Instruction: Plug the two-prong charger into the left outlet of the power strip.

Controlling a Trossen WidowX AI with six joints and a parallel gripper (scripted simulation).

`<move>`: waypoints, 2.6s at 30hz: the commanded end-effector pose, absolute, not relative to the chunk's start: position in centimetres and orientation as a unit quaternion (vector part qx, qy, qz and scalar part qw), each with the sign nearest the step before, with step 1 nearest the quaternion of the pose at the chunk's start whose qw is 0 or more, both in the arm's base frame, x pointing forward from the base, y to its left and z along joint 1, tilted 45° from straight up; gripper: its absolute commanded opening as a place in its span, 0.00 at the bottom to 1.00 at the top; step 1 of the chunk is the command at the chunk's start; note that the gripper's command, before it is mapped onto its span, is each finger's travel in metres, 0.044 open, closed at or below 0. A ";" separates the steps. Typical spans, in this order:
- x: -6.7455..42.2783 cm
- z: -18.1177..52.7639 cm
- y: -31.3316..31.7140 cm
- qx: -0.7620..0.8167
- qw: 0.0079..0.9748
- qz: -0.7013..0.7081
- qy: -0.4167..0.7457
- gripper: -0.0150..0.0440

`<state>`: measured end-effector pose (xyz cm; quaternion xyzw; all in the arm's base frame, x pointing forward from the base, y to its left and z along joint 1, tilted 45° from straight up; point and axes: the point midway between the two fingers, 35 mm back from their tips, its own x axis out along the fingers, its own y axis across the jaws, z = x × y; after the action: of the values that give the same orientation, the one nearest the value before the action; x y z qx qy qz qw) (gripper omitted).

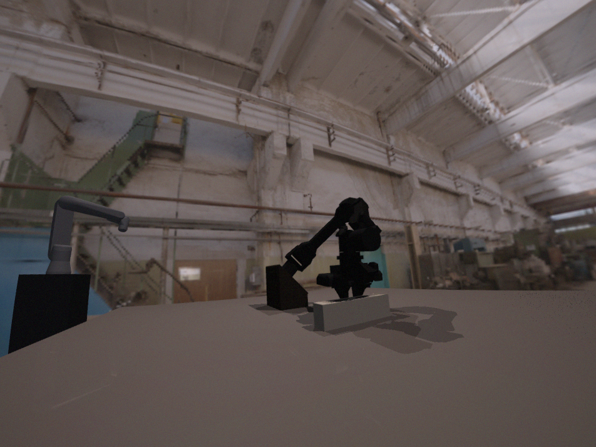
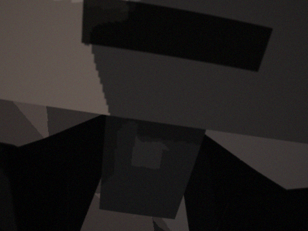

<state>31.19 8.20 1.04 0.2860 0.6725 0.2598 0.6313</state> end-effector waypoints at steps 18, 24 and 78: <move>31.7 1.3 8.1 0.284 0.639 0.261 0.666 0.25; 31.7 1.3 8.1 0.284 0.639 0.261 0.666 0.25; 31.2 1.0 8.2 0.285 0.632 0.260 0.672 0.83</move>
<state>31.11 8.22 0.99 0.2850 0.6728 0.2594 0.6316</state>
